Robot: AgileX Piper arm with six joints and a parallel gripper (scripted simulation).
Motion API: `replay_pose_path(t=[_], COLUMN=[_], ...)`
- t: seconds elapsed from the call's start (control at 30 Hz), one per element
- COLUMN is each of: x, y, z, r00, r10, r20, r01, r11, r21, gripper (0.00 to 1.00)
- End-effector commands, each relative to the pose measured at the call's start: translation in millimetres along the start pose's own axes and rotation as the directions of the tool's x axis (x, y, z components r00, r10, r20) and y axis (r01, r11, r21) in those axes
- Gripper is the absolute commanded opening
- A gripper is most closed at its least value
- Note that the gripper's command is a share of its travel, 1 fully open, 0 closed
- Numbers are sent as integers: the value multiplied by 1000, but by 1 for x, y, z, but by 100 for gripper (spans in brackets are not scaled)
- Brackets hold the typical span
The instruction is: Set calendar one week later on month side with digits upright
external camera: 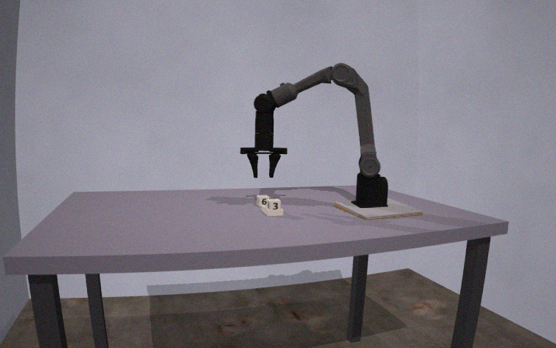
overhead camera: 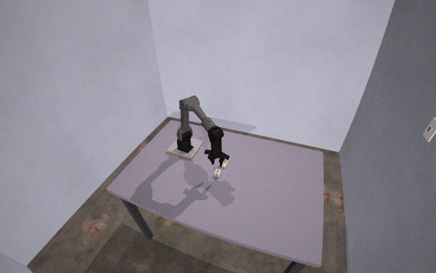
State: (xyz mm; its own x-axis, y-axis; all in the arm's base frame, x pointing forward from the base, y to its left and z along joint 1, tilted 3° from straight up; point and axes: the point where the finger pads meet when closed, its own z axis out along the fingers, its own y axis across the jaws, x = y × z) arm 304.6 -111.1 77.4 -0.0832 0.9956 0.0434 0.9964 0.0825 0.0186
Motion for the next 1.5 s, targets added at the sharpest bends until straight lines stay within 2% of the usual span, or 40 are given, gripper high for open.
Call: replay_pose_path(t=[0.0,0.37,0.83,1.47], x=[0,1,1,1], y=[0,0,0,1], z=[2,12,34,49], r00=[1000,1000,1000,1000], r10=[-1,-1,-1,-1], r20=[-1,0,-2,-1], r01=[1,1,1,1], r11=[1000,1000,1000,1000], r21=[3,2,4,2], gripper=[62,62,62,62])
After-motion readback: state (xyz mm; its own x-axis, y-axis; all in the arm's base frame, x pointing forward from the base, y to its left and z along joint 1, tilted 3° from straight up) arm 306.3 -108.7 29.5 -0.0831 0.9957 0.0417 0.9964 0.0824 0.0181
